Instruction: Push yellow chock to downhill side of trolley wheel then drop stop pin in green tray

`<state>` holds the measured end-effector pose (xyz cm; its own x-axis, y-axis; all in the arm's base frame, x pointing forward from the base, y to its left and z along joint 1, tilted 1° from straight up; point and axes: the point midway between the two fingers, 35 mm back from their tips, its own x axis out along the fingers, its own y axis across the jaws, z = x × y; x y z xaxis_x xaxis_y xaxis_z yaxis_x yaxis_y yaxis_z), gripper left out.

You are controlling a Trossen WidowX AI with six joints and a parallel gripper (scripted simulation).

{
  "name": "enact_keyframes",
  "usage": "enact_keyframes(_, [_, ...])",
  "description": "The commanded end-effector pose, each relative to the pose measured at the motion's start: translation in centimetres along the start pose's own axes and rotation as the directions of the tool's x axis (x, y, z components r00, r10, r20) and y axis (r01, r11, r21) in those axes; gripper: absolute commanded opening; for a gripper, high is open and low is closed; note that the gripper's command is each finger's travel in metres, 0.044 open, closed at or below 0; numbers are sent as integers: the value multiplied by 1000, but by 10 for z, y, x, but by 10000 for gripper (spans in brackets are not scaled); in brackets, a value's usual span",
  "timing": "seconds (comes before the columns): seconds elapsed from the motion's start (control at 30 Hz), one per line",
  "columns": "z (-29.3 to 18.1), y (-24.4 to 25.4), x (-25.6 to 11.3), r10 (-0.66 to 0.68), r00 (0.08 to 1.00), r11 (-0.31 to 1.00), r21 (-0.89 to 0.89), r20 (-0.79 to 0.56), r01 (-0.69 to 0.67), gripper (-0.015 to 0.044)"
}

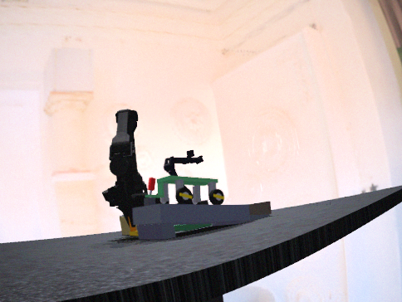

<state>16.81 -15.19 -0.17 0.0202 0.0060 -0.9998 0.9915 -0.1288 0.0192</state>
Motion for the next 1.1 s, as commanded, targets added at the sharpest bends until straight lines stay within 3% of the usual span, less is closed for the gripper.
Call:
enact_keyframes(0.0, [1, 1, -16, 13, 1000, 1000, 1, 3, -13, 0])
enact_keyframes(1.07, [0, -2, -113, 13, 1000, 1000, 1, 3, -13, 0])
